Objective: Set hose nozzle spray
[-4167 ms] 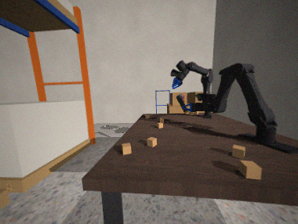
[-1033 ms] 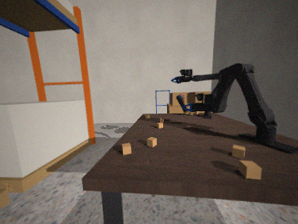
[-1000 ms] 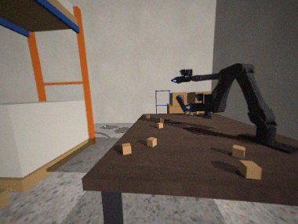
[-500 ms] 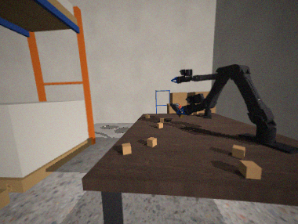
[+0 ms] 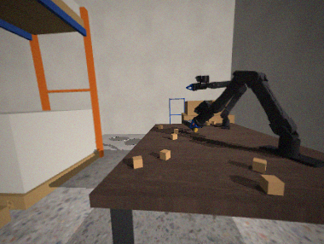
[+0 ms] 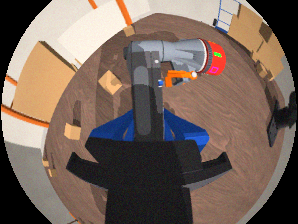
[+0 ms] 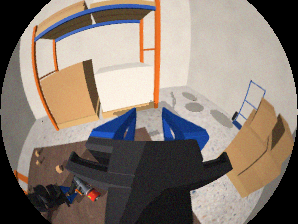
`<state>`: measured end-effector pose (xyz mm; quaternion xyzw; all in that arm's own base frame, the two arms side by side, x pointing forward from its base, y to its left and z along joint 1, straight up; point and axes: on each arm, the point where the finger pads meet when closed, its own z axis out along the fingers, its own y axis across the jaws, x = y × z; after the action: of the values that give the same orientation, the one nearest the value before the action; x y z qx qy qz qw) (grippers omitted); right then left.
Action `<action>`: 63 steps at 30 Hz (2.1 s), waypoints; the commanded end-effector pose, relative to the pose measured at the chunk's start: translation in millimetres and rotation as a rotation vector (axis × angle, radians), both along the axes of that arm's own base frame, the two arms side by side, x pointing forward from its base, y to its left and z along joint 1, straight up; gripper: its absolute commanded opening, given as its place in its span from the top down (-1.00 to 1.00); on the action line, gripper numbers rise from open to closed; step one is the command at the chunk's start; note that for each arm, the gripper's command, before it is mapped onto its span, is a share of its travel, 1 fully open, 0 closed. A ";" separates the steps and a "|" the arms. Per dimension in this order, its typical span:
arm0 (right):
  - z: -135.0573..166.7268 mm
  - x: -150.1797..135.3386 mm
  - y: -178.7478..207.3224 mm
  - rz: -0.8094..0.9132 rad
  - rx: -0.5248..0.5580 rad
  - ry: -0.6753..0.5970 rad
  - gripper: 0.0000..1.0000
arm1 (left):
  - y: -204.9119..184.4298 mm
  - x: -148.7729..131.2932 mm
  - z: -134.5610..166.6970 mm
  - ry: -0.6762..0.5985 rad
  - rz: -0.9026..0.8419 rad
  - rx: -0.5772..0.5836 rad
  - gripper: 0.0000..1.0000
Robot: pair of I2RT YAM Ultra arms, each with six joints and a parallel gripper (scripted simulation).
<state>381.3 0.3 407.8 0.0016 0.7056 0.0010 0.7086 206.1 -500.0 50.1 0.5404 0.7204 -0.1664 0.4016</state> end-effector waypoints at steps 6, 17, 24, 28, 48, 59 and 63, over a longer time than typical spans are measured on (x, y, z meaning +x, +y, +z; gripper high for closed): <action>30.3 -4.9 4.1 0.007 -0.005 -0.071 0.26 | -2.3 1.1 15.0 0.198 -0.116 0.113 0.28; 30.3 -4.9 4.1 0.007 -0.005 -0.071 0.26 | 23.4 -11.0 20.4 0.432 -0.187 0.243 0.28; 30.3 -4.9 4.1 0.007 -0.005 -0.071 0.26 | 11.4 -1.2 49.2 0.385 -0.194 0.178 0.28; 30.3 -4.9 4.1 0.007 -0.005 -0.071 0.26 | 8.8 4.5 53.2 0.377 -0.180 0.157 0.28; 30.3 -4.9 4.1 0.007 -0.005 -0.071 0.26 | 13.3 -4.4 27.1 0.391 -0.185 0.161 0.28; 30.3 -4.9 4.1 0.007 -0.005 -0.071 0.26 | 14.4 6.6 12.1 0.397 -0.165 0.160 0.28; 30.3 -4.9 4.1 0.007 -0.005 -0.071 0.26 | 18.6 -5.4 -8.2 0.416 -0.175 0.190 0.28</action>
<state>381.3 0.3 407.8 0.0016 0.7056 0.0010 0.7086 200.6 -462.2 27.9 0.5930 0.7646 -0.2067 0.1454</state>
